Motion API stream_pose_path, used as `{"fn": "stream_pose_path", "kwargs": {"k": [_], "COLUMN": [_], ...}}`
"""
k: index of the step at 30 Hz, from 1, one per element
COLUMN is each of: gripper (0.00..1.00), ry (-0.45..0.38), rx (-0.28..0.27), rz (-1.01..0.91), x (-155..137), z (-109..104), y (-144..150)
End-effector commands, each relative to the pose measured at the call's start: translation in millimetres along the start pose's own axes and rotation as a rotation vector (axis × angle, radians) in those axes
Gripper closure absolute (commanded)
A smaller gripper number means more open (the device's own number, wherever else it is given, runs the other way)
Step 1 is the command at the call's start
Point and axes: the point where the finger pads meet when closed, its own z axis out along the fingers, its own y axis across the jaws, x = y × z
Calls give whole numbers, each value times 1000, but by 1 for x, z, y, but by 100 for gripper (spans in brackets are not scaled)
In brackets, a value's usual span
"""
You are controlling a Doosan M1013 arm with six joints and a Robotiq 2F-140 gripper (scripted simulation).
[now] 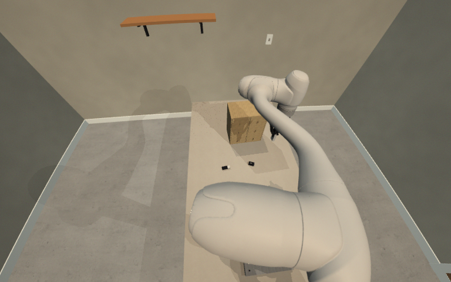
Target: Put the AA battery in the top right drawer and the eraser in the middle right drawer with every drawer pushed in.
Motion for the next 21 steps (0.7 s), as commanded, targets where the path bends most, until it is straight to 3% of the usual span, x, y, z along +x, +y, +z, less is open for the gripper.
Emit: {"fn": "stream_pose_path", "kwargs": {"k": [1,14,16,18,20,21], "gripper": [100,100,100,100,100,100], "ry": [-5,-5,-5,-5,-5,-5], "rx": [0,0,0,0,0,0], "rz": [0,0,0,0,0,0], "x": [0,0,4,11,11,13], "z": [0,1,23,67,67,88], "y": [0,0,1,1,1,1]}}
